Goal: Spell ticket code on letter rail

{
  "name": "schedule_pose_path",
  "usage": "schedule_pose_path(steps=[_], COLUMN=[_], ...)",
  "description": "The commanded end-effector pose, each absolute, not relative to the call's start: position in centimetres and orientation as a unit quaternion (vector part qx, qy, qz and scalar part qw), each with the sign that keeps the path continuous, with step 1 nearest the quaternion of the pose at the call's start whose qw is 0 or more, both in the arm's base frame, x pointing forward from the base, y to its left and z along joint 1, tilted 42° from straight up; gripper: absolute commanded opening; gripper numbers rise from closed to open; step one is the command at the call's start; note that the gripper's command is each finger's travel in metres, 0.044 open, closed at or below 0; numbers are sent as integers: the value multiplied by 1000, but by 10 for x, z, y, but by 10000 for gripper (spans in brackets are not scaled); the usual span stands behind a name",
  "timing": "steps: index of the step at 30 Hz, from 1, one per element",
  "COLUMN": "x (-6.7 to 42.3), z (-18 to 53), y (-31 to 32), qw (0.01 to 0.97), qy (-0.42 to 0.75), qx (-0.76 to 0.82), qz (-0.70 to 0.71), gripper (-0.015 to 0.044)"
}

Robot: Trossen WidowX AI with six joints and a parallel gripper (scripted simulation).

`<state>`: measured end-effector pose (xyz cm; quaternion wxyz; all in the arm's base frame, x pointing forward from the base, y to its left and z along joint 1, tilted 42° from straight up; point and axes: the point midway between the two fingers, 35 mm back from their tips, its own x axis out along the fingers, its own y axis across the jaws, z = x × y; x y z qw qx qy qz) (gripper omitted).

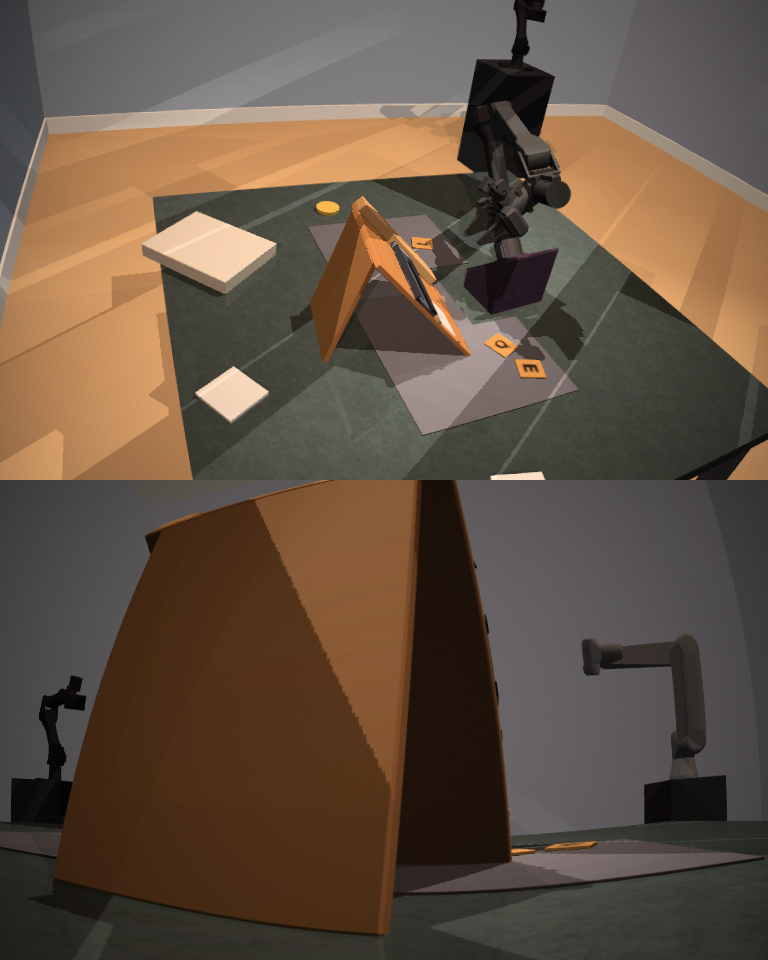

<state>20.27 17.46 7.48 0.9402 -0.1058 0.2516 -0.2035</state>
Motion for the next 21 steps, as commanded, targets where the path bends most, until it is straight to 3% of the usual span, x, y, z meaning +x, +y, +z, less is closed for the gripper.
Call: schedule_pose_path(steps=[1, 8, 21], x=[208, 211, 213], z=[41, -24, -21], y=[180, 171, 173], qw=[929, 900, 891], qy=[251, 248, 261], qx=[-173, -282, -302], qz=[-209, -220, -215], gripper=[440, 440, 440])
